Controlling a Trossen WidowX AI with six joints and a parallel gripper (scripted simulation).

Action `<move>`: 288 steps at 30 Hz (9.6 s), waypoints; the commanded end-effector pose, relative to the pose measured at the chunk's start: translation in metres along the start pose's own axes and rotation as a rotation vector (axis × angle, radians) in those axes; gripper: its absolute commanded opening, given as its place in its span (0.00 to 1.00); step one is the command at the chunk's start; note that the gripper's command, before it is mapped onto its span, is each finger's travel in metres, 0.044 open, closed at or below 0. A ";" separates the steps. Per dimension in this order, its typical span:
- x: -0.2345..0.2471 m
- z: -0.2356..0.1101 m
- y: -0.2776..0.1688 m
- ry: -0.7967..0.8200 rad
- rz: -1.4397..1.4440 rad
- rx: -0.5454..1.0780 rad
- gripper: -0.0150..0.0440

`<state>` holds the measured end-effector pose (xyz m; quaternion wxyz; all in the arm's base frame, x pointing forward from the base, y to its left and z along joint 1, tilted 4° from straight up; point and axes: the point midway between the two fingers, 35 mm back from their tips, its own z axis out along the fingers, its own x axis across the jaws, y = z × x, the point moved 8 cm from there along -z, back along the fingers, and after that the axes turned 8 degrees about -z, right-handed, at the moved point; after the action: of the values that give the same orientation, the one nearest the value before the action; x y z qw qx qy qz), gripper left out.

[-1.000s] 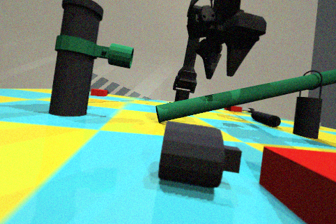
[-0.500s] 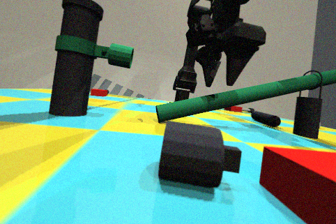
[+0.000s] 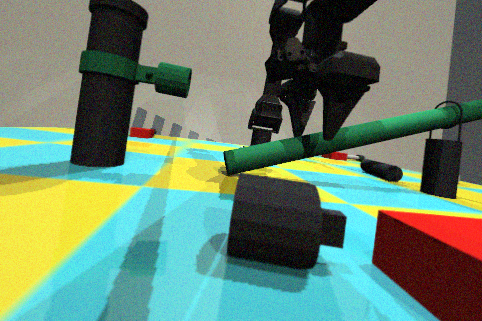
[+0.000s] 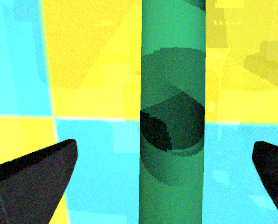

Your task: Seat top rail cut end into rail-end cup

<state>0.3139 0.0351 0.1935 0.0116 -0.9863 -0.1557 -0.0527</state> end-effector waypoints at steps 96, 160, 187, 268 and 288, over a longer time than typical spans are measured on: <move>-0.003 -0.037 0.026 -0.063 -0.006 -0.238 0.25; -0.005 -0.034 0.041 -0.061 -0.014 -0.212 0.25; -0.006 -0.037 0.042 -0.063 -0.011 -0.221 0.25; -0.008 -0.039 0.059 -0.067 -0.014 -0.211 0.25; -0.010 -0.041 0.073 -0.068 -0.014 -0.213 0.25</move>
<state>0.3217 -0.0329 0.2301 -0.0906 -0.9825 -0.1592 -0.0336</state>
